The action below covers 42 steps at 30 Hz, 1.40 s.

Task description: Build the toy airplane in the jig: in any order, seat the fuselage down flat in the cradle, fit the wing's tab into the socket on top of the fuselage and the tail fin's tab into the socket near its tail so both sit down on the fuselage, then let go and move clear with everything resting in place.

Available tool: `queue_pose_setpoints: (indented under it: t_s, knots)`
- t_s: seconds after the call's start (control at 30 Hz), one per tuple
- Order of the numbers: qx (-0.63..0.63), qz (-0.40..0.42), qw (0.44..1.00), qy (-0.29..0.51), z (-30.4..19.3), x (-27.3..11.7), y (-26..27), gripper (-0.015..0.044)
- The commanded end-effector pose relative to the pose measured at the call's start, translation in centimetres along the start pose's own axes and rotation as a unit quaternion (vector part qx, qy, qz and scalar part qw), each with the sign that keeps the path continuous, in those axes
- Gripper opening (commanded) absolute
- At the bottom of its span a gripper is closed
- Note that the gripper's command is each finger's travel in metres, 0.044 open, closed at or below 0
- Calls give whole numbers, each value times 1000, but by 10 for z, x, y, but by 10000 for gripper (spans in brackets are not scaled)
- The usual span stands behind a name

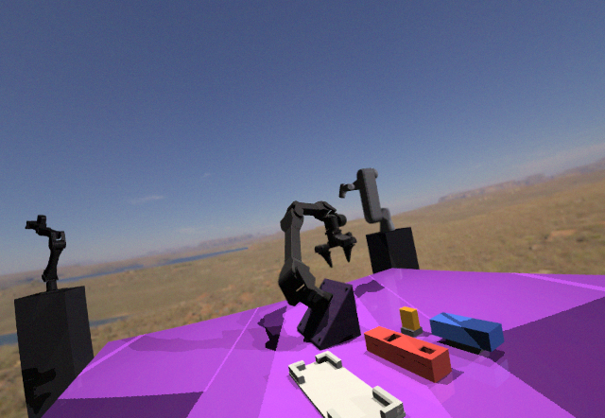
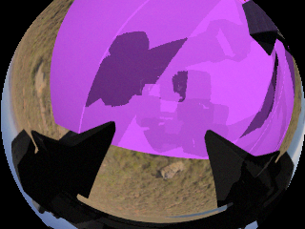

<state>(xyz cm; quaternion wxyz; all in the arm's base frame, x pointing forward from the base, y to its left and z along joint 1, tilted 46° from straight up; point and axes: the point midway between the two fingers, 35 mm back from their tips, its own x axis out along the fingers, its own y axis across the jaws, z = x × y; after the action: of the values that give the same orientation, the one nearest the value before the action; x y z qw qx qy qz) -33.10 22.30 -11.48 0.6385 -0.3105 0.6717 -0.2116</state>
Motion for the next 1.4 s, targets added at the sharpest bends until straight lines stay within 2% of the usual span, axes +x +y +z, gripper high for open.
queue_pose_setpoints:
  t_s: [0.0,0.1,0.17,0.43,0.73,1.07,1.37]
  knots:
    - [32,-13,999,15,-4,0,-1,440]
    - [31,-12,999,16,-2,-1,0,440]
    - [25,-1,999,24,16,-14,9,440]
    - [7,58,997,40,140,-77,35,440]
    - [-13,95,995,21,285,-112,14,440]
    - [18,87,996,-11,451,-98,-76,440]
    - [40,30,999,-16,541,-42,-201,440]
